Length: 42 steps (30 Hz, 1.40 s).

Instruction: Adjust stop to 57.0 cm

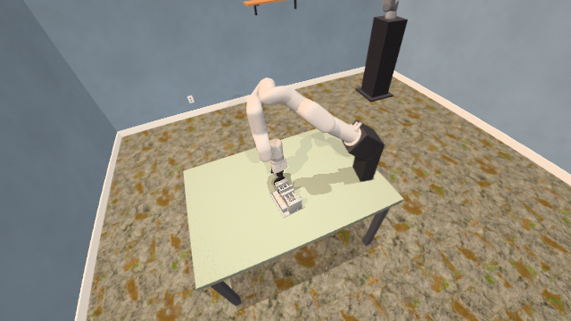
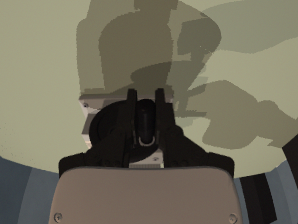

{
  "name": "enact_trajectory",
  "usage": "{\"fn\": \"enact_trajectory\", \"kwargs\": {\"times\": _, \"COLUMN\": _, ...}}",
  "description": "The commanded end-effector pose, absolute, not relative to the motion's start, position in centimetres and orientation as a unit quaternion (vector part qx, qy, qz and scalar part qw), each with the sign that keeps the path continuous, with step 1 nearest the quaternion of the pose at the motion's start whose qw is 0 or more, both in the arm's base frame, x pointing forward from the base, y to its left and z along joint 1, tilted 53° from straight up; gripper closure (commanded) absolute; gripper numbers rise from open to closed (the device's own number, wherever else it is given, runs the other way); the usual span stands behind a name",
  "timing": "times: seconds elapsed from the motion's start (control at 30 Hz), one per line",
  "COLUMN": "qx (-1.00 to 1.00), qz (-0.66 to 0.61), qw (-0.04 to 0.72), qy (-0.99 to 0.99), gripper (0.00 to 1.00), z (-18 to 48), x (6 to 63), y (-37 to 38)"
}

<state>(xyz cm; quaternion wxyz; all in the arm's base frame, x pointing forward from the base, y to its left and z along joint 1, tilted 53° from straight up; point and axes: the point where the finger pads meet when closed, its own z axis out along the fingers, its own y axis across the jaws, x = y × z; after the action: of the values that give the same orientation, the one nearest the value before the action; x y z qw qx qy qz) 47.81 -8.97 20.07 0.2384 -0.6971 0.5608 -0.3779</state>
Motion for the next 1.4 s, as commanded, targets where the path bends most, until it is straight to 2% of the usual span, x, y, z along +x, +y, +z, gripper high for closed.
{"fn": "enact_trajectory", "kwargs": {"times": 0.0, "qx": -0.697, "qz": -0.379, "qw": 0.239, "qy": 0.561, "gripper": 0.94, "z": 20.2, "x": 47.8, "y": -9.0}}
{"fn": "enact_trajectory", "kwargs": {"times": 1.37, "qx": -0.697, "qz": -0.379, "qw": 0.239, "qy": 0.561, "gripper": 0.94, "z": 22.8, "x": 48.8, "y": -8.2}}
